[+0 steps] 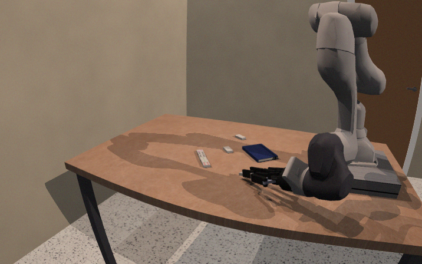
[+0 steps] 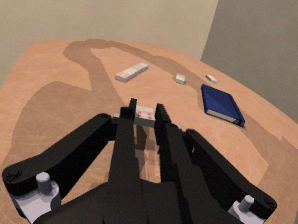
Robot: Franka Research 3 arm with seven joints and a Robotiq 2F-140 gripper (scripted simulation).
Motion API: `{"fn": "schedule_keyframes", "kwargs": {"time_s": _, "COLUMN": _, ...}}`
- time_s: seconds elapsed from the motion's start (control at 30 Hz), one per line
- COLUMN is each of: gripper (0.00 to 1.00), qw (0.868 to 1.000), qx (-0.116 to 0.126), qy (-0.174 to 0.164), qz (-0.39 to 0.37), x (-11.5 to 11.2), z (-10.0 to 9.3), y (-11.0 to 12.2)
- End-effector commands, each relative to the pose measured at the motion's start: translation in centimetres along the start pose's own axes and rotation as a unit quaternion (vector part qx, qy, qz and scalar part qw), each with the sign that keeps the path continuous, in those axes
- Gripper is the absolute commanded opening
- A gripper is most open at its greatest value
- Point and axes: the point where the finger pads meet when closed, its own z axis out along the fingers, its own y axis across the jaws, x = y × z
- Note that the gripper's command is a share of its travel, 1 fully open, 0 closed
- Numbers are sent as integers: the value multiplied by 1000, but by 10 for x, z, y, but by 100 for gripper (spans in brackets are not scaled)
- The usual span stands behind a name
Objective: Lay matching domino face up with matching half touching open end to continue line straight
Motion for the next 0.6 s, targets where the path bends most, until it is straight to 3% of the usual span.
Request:
{"fn": "schedule_keyframes", "kwargs": {"time_s": 0.0, "gripper": 22, "qw": 1000, "qx": -1, "qy": 2, "qz": 3, "x": 1, "z": 0, "y": 0}}
{"fn": "schedule_keyframes", "kwargs": {"time_s": 0.57, "gripper": 22, "qw": 1000, "qx": -1, "qy": 2, "qz": 3, "x": -4, "z": 2, "y": 0}}
